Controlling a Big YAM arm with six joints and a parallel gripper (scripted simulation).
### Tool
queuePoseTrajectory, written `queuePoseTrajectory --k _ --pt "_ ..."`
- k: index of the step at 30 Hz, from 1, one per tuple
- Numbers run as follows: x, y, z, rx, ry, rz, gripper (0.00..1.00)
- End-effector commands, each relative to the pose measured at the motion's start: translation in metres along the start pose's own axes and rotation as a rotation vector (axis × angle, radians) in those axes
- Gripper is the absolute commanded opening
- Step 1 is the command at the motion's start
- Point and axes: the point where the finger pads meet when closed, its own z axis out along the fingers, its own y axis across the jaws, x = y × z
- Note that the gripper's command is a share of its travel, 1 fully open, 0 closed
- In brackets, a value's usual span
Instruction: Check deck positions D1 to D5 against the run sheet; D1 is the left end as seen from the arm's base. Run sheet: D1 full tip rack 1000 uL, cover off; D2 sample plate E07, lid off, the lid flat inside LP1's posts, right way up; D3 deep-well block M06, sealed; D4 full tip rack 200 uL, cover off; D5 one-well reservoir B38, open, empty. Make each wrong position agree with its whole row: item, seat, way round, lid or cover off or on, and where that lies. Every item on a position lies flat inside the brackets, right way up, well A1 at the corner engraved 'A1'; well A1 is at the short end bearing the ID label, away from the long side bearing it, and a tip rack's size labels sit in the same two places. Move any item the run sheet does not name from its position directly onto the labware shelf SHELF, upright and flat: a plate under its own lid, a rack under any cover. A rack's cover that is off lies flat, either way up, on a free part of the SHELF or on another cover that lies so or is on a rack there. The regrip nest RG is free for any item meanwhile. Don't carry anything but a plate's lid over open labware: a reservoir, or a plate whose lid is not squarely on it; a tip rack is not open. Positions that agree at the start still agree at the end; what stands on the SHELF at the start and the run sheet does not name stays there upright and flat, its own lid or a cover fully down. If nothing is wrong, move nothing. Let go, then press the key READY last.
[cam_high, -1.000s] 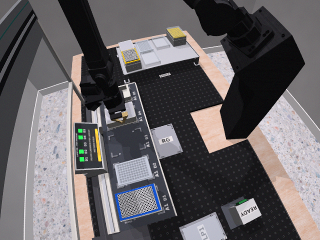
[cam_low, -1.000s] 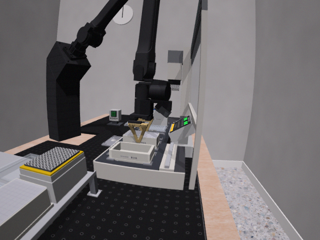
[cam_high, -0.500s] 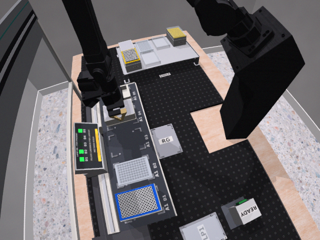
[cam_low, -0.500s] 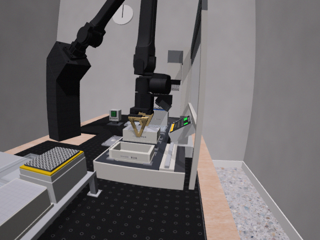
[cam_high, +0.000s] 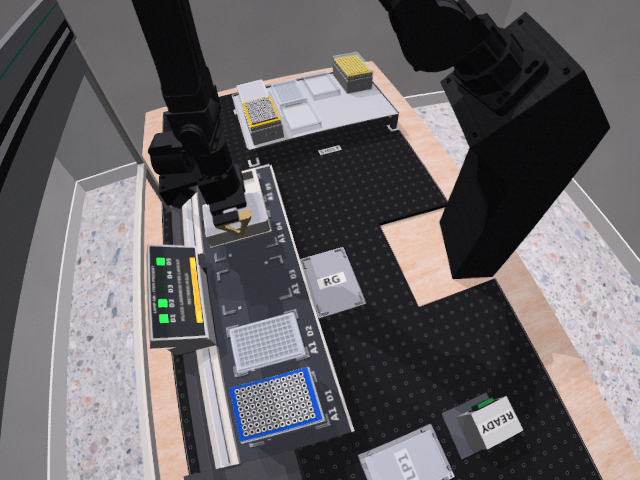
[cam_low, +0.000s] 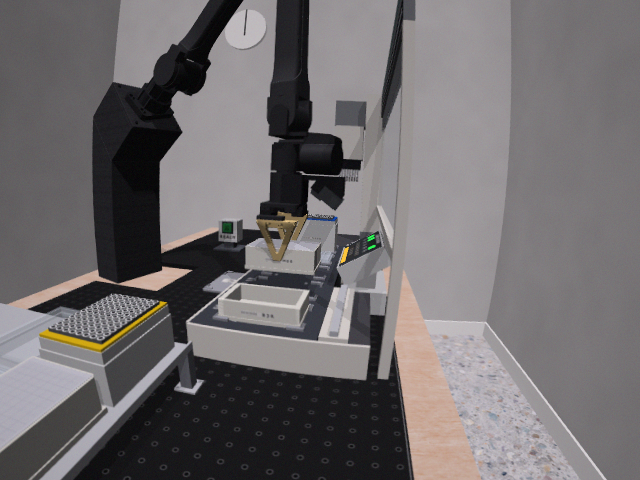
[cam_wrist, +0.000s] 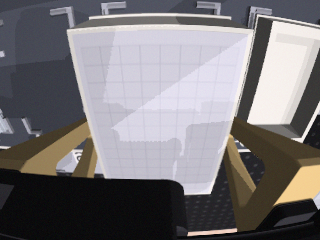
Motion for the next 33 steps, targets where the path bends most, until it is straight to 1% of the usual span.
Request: queuePoseTrajectory --k 1,14,16,17,19,26,31,33 --pt "-0.009 -0.003 -0.015 0.007 -0.022 -0.001 0.00" --pt "-0.007 -0.005 -0.037 0.009 -0.020 -0.001 0.00" --pt "-0.007 -0.005 -0.037 0.009 -0.020 -0.001 0.00" --pt "-0.012 -0.007 -0.039 0.012 -0.028 -0.001 0.00" --pt "-0.007 -0.005 -0.042 0.010 -0.020 -0.001 0.00" --pt "-0.010 -0.006 -0.054 0.012 -0.025 -0.001 0.00" --pt "-0.007 -0.006 -0.062 0.011 -0.020 -0.001 0.00" --pt "-0.007 -0.006 -0.062 0.011 -0.020 -0.001 0.00"
